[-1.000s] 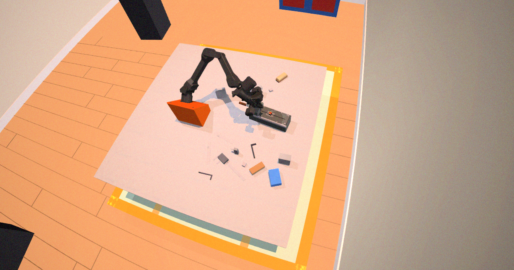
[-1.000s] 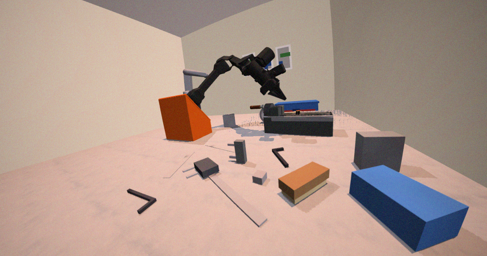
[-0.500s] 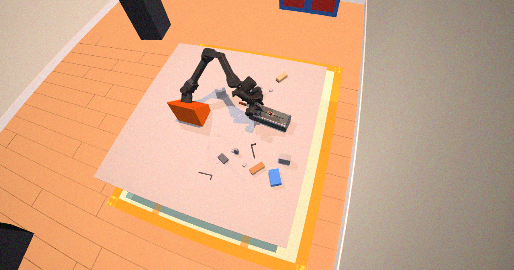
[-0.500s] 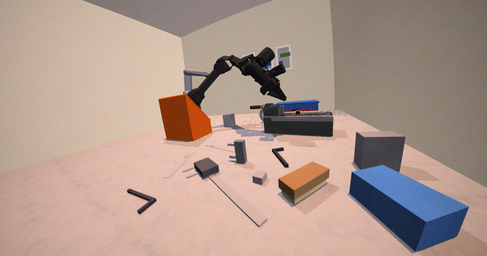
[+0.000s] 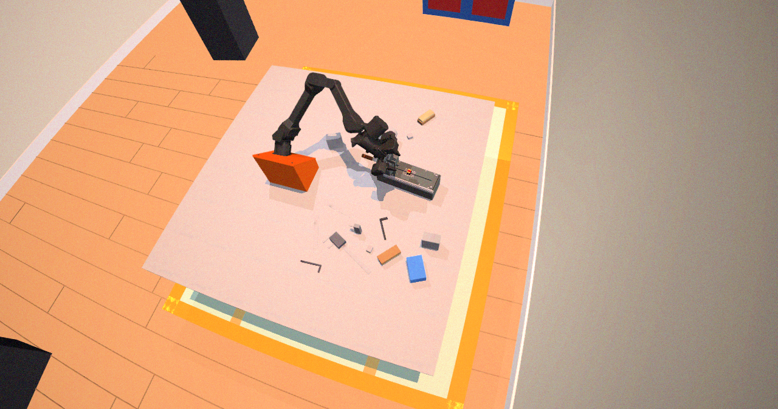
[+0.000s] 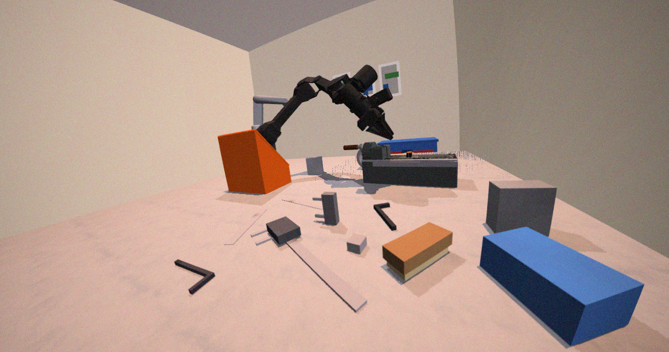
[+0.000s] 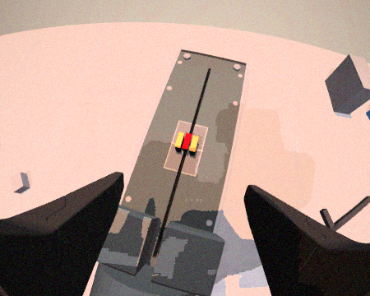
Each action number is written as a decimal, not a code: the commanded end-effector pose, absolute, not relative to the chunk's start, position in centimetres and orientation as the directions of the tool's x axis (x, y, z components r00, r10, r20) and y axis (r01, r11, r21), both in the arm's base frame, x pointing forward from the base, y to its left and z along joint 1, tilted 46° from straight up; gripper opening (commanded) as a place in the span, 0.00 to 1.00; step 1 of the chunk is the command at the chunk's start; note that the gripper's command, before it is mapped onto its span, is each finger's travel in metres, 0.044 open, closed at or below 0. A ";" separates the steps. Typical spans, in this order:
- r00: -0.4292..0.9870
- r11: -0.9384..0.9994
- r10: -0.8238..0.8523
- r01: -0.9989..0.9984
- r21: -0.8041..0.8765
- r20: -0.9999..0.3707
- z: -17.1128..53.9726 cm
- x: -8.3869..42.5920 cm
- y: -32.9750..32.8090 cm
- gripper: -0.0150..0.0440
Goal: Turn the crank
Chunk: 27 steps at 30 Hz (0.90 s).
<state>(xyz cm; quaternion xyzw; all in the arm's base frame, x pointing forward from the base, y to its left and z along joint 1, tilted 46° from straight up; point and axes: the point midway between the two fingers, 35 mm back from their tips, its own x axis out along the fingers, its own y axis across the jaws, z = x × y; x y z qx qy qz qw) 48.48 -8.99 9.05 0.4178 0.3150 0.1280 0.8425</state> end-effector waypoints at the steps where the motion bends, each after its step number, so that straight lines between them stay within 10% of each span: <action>1: 0.769 0.618 0.479 0.048 0.785 -0.424 9.0 48.5 -9.0 0.64; 10: 0.769 0.618 0.479 0.048 0.785 -0.424 9.0 48.5 -9.0 0.25; 27: 0.769 0.618 0.479 0.047 0.785 -0.424 9.1 48.5 -9.0 0.25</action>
